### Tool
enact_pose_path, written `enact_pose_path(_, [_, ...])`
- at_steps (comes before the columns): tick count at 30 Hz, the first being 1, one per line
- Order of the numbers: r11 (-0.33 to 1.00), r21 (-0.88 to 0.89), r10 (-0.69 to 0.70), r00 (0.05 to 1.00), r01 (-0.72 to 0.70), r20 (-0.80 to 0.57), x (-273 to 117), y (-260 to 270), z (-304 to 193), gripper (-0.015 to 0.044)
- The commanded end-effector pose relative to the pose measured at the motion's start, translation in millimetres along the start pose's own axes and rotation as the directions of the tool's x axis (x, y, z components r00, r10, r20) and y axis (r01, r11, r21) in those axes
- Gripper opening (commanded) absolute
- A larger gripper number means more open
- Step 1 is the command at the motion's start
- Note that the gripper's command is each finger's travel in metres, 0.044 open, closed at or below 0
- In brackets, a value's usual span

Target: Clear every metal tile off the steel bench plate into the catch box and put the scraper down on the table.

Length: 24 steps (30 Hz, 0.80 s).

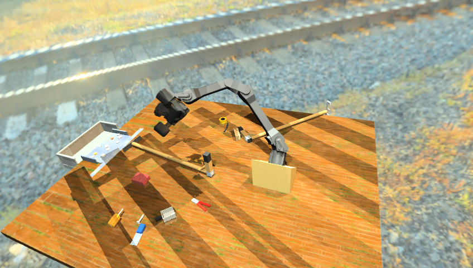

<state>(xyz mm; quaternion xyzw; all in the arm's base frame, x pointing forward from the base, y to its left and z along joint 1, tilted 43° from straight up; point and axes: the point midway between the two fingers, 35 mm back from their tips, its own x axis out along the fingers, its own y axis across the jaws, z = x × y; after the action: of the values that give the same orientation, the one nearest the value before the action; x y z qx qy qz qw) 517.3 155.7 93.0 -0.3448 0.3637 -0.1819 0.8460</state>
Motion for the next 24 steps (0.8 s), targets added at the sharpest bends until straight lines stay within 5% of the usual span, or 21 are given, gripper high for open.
enact_pose_path(1, [1.000,0.017,0.006,1.000,-0.006,-0.028,15,-3,-1,0.0440])
enact_pose_path(24, [0.996,0.086,0.032,0.969,-0.011,-0.244,121,-26,-38,0.0440])
